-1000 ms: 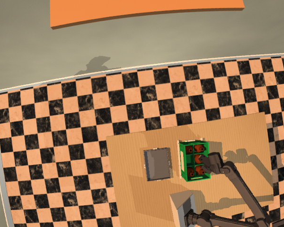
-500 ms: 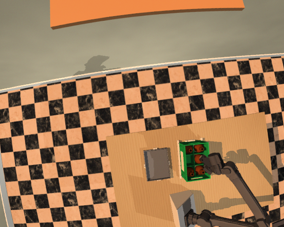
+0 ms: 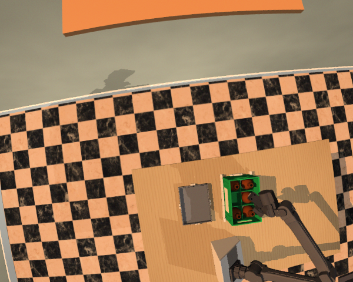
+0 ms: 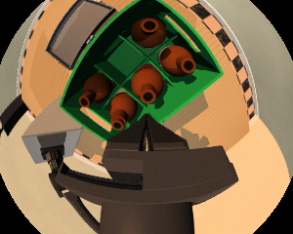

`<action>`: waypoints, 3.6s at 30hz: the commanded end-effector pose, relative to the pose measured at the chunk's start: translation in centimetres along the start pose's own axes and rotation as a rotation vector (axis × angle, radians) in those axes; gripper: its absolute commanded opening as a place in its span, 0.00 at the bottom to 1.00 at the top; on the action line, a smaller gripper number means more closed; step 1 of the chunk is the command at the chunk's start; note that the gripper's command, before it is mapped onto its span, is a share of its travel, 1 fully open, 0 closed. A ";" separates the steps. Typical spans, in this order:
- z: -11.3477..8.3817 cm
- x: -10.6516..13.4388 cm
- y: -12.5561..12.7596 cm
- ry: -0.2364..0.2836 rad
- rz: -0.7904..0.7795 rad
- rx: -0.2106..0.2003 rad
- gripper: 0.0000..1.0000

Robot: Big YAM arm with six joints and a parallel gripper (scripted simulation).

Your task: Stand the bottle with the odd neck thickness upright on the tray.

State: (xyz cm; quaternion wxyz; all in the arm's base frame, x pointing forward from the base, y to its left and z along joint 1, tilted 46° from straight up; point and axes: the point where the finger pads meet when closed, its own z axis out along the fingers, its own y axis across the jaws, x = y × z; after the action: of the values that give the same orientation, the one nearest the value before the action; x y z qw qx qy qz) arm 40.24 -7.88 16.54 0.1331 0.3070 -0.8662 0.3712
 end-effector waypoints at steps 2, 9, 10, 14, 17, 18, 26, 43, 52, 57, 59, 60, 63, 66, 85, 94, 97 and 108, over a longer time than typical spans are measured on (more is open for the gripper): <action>-1.2 -0.3 -0.6 -0.024 0.019 0.011 0.00; -1.2 -0.3 -0.6 -0.024 0.019 0.011 0.00; -1.2 -0.3 -0.6 -0.024 0.019 0.011 0.00; -1.2 -0.3 -0.6 -0.024 0.019 0.011 0.00; -1.2 -0.7 -0.2 -0.025 0.010 0.012 0.00; -1.2 -0.7 -0.2 -0.025 0.010 0.012 0.00; -1.2 -6.9 5.3 -0.036 0.017 0.012 0.00; -0.4 -5.9 4.8 -0.008 0.035 -0.001 0.61; -0.4 -5.9 4.8 -0.008 0.034 -0.001 0.61; -0.4 -5.9 4.8 -0.008 0.034 -0.001 0.61; -0.4 -5.9 4.8 -0.008 0.034 -0.001 0.61; -0.4 -5.9 4.8 -0.008 0.034 -0.001 0.61; -0.4 -5.9 4.8 -0.008 0.034 -0.001 0.61; -0.3 -5.9 4.9 -0.008 0.033 -0.001 0.61; 1.4 -6.1 5.5 0.000 0.008 -0.002 0.61; 2.3 -6.1 5.5 0.000 0.008 -0.001 0.61; 3.1 -5.8 5.9 0.008 -0.001 -0.005 0.61; 4.1 -5.9 5.8 0.006 0.001 -0.004 0.61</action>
State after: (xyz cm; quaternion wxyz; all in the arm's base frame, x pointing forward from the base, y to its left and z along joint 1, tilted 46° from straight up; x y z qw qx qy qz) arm 40.87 -4.15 8.57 0.1265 0.3061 -0.8675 0.3711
